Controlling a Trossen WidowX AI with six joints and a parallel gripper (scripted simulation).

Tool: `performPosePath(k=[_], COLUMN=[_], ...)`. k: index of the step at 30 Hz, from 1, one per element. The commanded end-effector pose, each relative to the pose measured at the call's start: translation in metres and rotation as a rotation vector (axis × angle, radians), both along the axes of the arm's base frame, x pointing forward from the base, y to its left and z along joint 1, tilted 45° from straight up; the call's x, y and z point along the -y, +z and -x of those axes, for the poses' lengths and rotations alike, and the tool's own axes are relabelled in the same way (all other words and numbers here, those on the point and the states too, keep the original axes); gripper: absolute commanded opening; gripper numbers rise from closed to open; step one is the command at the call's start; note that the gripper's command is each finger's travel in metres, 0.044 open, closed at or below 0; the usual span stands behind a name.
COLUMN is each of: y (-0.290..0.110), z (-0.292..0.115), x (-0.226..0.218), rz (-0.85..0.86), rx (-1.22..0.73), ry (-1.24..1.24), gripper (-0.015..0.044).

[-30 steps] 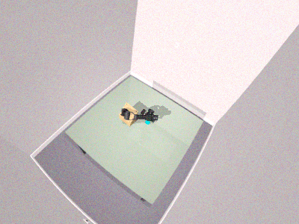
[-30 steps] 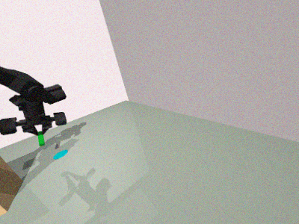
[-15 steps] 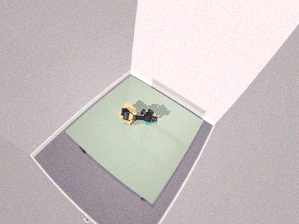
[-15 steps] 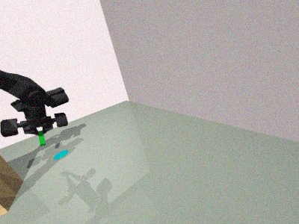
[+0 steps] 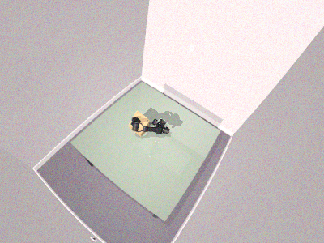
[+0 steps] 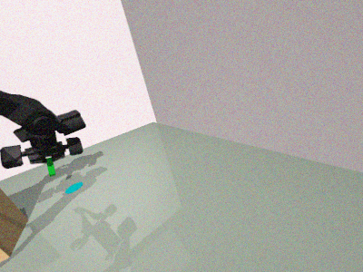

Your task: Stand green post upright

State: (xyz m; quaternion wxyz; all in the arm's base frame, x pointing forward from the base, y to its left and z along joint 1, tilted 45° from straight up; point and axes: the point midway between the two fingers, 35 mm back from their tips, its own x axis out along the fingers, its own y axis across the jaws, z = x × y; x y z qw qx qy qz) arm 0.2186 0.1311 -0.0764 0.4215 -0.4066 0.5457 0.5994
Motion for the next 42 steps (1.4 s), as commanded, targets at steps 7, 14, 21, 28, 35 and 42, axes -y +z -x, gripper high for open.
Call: performPosePath(k=[7,14,21,28,35,42], y=[0.002,0.003,0.005,0.007,0.010,0.013], z=[0.001,0.000,-0.001,-0.002,-0.004,-0.005], x=[0.001,0.001,0.001,0.002,0.002,0.003], rz=[-0.078,-0.133,-0.187,-0.240,-0.294,-0.347], rx=[0.002,0.010,0.020,0.033,0.048,0.067], ry=[-0.008,-0.015,-0.020,-0.025,-0.029,-0.032], gripper=[0.0023,0.0023,0.0023,0.0023,0.0023,0.0023])
